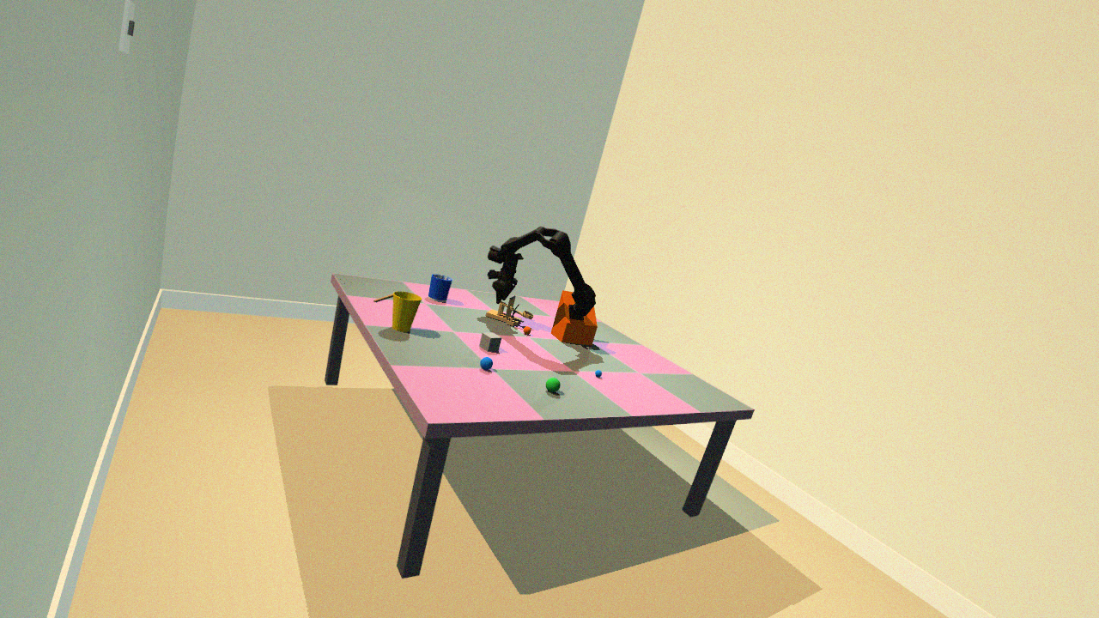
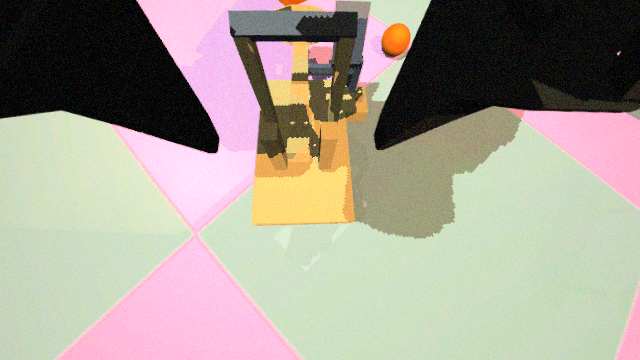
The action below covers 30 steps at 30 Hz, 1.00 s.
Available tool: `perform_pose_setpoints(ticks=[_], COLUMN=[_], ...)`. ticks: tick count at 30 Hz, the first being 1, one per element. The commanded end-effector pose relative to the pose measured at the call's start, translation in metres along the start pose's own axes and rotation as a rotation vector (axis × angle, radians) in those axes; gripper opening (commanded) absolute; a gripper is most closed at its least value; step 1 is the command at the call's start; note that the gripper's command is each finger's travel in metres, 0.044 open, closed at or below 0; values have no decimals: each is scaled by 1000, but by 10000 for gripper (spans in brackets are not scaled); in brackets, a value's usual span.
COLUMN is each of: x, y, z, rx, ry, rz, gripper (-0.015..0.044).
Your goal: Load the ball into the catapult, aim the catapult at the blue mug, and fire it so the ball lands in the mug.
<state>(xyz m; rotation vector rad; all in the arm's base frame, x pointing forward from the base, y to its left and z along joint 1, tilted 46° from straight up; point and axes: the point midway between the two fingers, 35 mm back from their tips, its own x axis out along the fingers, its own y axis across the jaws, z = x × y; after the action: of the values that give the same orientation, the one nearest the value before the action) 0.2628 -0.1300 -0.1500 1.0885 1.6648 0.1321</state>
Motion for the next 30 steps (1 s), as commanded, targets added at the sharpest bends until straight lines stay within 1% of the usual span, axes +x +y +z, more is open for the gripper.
perform_pose_setpoints(ticks=[1, 23, 30], x=[6, 40, 38], y=[0, 1, 1], z=[0, -3, -2], rx=[8, 8, 1], ry=[0, 2, 3], rz=[5, 7, 2], gripper=[440, 440, 256])
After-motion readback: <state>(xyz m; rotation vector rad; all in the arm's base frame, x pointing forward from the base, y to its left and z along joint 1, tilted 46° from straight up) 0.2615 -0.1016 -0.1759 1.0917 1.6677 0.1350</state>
